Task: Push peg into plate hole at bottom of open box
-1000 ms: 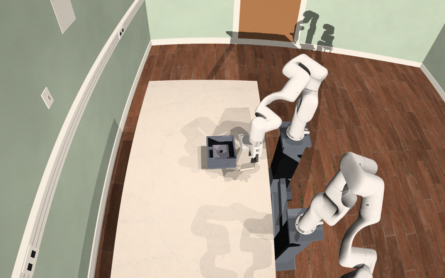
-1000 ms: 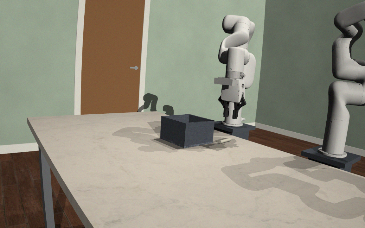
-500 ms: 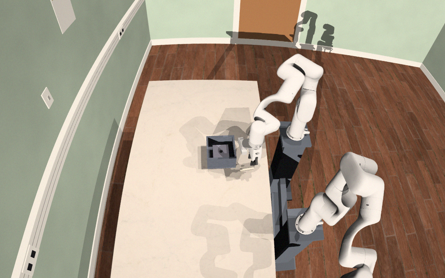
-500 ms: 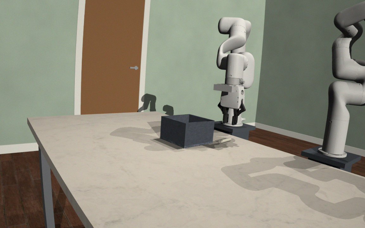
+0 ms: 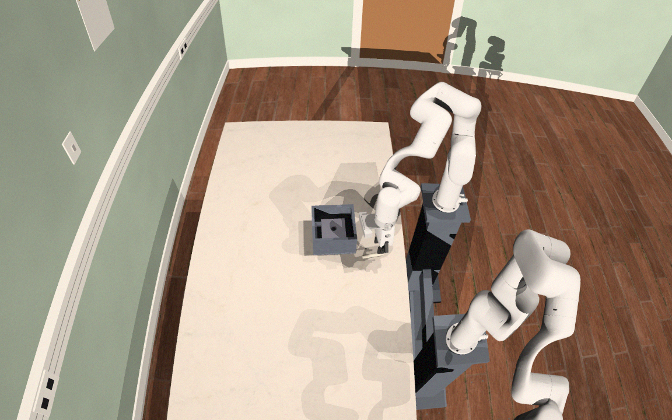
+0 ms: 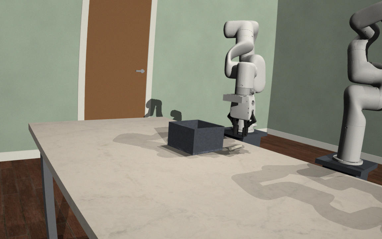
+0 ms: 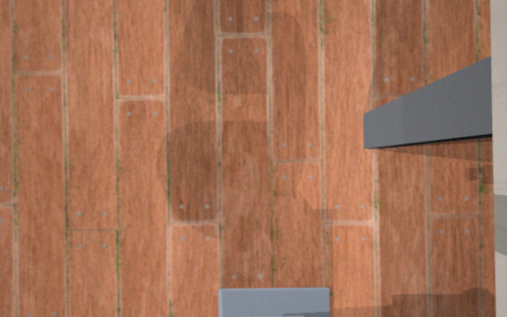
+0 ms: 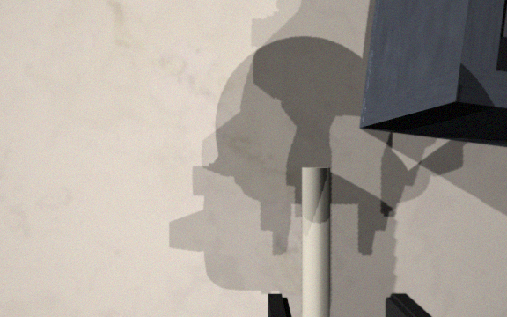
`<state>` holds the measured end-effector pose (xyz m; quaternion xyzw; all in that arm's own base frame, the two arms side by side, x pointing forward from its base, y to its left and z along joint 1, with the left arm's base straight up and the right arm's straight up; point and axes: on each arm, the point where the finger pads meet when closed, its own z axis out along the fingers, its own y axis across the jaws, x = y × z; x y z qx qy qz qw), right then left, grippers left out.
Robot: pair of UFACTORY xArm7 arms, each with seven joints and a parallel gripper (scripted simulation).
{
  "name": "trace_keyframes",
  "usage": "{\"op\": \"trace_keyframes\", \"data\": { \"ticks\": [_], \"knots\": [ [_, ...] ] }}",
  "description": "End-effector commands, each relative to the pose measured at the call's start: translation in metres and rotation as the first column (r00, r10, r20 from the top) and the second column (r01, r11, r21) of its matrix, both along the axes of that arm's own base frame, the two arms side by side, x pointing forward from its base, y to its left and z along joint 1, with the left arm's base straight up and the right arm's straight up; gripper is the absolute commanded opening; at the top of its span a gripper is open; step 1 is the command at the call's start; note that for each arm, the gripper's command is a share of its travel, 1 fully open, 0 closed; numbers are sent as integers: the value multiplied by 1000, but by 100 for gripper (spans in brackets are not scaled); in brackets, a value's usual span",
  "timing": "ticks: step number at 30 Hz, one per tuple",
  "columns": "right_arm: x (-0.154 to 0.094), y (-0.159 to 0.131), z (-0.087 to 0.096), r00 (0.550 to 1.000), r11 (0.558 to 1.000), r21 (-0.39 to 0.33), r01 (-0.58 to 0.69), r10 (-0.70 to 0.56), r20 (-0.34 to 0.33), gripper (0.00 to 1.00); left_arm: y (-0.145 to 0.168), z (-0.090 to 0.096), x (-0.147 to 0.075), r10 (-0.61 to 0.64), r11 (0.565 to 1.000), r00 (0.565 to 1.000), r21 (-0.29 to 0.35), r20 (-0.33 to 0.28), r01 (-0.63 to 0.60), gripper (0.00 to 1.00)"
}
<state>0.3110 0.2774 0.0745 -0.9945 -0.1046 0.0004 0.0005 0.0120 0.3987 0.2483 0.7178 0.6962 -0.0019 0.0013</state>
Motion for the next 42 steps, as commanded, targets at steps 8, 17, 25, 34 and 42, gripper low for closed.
{"op": "trace_keyframes", "data": {
  "ticks": [8, 17, 25, 34, 42],
  "knots": [
    [1, 1, -9, 1000, 1000, 1, 0, 0, 4, 44, 1, 2, 0, 0, 1000, 1000, 4, 1, 0, 100],
    [1, 1, -11, 1000, 1000, 1, 0, 0, 4, 44, 1, 2, 0, 0, 1000, 1000, 4, 1, 0, 100],
    [1, 1, -11, 1000, 1000, 1, 0, 0, 4, 44, 1, 2, 0, 0, 1000, 1000, 4, 1, 0, 100],
    [1, 1, -11, 1000, 1000, 2, 0, 0, 8, 44, 1, 2, 0, 0, 1000, 1000, 4, 1, 0, 100],
    [1, 1, -11, 996, 1000, 19, 0, -1, 91, 44, 1, 2, 0, 0, 1000, 1000, 4, 1, 0, 100]
  ]
}}
